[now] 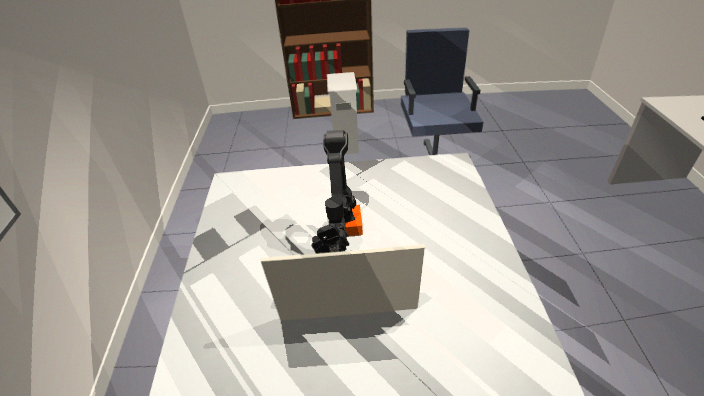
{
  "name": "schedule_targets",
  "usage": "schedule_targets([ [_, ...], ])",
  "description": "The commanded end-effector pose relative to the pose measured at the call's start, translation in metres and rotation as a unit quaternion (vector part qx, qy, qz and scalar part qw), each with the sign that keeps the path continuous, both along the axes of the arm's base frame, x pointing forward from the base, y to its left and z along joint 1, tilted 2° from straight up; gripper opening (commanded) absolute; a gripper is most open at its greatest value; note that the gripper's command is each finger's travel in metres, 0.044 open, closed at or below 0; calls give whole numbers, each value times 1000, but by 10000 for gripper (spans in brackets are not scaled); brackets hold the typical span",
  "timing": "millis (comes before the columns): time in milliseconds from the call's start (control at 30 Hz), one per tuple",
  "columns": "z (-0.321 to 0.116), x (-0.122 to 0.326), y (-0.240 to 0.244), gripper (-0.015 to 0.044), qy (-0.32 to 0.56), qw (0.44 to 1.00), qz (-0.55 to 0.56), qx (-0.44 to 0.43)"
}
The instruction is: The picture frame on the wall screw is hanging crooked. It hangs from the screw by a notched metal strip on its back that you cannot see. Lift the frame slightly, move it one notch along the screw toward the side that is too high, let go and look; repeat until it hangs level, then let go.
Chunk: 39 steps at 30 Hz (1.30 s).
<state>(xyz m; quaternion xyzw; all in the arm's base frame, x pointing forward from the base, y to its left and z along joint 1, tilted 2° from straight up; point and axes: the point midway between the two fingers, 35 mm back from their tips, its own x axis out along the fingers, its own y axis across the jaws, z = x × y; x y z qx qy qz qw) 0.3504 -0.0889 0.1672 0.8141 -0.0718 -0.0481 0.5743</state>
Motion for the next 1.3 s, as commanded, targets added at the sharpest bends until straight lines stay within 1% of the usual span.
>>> schedule_targets([
  [0,0,0,-1,260,-1,1000,-3,3],
  [300,0,0,-1,260,-1,1000,-3,3],
  [533,0,0,-1,76,-1,1000,-3,3],
  [800,0,0,-1,23,-1,1000,-3,3],
  [833,0,0,-1,0,-1,1000,-3,3],
  [1267,1,0,-1,0,-1,1000,-3,3],
])
